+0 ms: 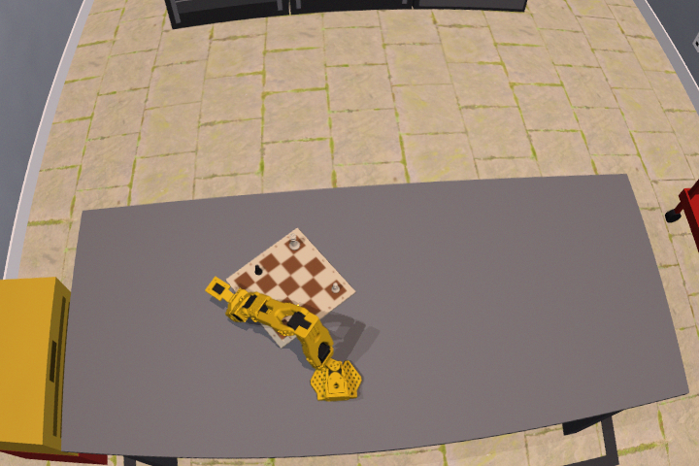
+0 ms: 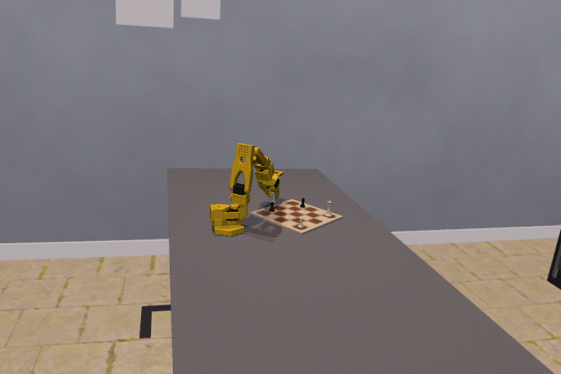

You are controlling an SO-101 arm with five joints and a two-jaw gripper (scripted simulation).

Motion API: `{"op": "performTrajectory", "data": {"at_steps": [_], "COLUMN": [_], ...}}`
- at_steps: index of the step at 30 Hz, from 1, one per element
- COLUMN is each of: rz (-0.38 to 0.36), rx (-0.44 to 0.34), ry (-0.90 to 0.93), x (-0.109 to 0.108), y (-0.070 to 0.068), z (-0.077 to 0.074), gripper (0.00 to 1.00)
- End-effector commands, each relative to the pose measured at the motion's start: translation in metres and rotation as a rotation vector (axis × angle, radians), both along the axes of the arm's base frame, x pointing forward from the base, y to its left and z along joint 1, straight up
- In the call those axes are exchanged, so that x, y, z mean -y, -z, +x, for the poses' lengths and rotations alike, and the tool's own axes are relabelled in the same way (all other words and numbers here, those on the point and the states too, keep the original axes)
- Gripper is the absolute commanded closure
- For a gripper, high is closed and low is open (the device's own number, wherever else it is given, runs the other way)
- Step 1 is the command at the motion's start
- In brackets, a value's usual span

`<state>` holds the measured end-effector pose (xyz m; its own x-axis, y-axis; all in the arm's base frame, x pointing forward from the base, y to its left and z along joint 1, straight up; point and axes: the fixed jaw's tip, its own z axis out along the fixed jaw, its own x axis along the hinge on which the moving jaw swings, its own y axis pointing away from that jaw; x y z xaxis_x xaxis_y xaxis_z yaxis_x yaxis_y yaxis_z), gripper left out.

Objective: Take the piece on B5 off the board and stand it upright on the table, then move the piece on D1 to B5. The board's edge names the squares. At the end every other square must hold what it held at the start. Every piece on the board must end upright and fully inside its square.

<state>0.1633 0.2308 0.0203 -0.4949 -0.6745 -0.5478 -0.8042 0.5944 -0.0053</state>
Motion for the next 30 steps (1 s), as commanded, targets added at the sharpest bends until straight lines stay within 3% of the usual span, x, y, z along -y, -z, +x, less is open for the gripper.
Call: {"op": "performTrajectory", "data": {"at_steps": [1,10,30], "rz": [-0.022,-0.022,-0.017], "rx": [-0.017,-0.017,-0.023], "ry": [-0.009,-0.009,-0.014], "x": [0.0030,0.0030,0.0004], "y": [0.0050,0.0050,0.0050], "z": [-0.0053,-0.0053,-0.0090], "gripper": [0.94,0.87,0.87]}}
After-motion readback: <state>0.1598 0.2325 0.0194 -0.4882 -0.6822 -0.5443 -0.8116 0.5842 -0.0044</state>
